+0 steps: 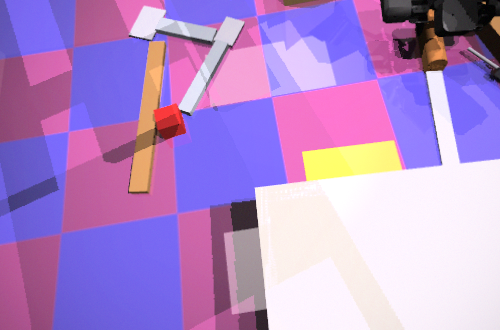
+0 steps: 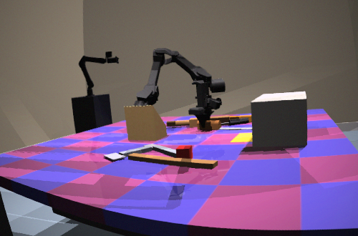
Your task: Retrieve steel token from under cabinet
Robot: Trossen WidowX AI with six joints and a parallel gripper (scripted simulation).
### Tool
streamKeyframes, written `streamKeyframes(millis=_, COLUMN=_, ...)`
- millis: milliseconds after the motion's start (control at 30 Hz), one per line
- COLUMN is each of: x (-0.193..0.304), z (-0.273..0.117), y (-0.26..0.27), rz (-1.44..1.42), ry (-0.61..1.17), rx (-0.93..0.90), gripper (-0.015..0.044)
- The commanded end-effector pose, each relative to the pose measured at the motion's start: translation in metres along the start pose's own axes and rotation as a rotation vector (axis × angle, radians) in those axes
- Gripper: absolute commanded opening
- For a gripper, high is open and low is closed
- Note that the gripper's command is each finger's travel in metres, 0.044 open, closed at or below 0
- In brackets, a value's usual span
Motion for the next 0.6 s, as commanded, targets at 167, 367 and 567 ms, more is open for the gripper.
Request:
streamKeyframes(millis=167, x=-0.0009, z=-0.0008, y=0.0004, rz=0.075, ry=-0.003, rx=-0.002, gripper=0.0)
streamKeyframes(millis=367, x=0.0, z=-0.0001, y=0.0, rz=0.061, ry=0.0, rx=0.0, gripper=0.0105)
streamKeyframes(millis=567, x=-0.0001, z=-0.0001, y=0.0001, rz=0.063, ry=0.0, rx=-0.001, gripper=0.02)
Point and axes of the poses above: the point midway between the two fingers, 35 mm back from their tips, its own z axis out along the fingers, its own y axis across the jaws, x = y × z, the point moved 6 cm from there along -z, back along the fingers
